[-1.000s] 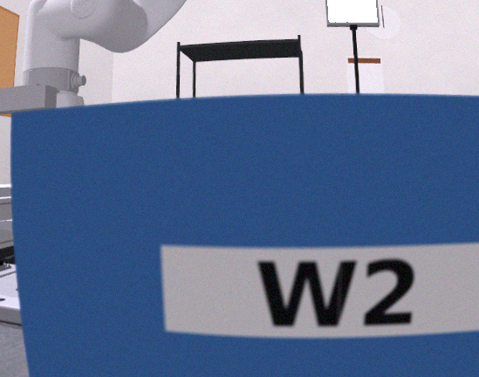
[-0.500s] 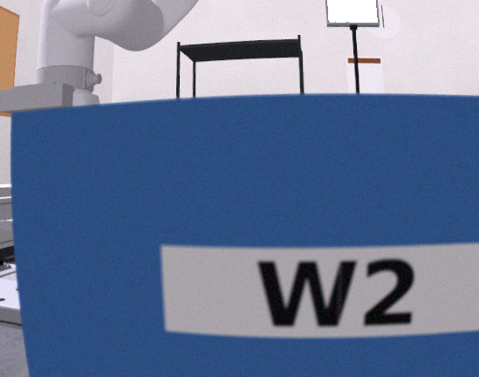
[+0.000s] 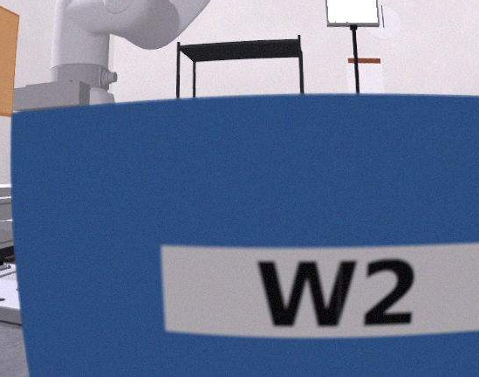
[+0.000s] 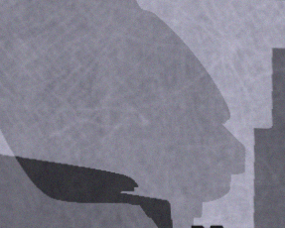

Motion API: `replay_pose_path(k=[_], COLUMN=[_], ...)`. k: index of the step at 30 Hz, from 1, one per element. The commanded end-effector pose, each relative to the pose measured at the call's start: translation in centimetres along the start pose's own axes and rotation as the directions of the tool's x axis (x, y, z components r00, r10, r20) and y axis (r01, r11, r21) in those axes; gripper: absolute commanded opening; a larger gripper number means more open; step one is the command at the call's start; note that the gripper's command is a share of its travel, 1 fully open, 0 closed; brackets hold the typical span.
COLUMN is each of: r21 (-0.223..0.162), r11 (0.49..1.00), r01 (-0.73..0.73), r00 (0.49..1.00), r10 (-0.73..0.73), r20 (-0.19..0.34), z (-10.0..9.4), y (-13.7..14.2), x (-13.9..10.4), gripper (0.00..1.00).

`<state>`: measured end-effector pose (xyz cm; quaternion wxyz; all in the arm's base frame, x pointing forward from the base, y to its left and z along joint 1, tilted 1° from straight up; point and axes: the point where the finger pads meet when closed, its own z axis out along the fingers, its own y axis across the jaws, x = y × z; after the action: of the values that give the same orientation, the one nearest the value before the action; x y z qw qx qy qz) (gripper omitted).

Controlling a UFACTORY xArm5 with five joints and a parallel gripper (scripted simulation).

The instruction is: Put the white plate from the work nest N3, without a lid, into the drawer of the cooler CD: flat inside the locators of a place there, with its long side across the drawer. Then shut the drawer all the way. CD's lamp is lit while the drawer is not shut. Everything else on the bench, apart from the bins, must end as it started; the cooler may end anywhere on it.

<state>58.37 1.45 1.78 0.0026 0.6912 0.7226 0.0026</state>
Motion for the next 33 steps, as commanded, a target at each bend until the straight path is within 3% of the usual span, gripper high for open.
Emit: replay_pose_path(k=[1,9,33], r21=[-0.006,-0.006,-0.006], r11=[1.0,1.0,1.0], r01=[0.0,0.0,0.0], r00=[1.0,1.0,1.0], r10=[0.0,0.0,0.0], r20=[-0.007,-0.007,-0.007], z=[-0.2,-0.2,-3.7], y=[0.0,0.0,0.0], x=[0.0,0.0,0.0], gripper=[0.0,0.0,0.0])
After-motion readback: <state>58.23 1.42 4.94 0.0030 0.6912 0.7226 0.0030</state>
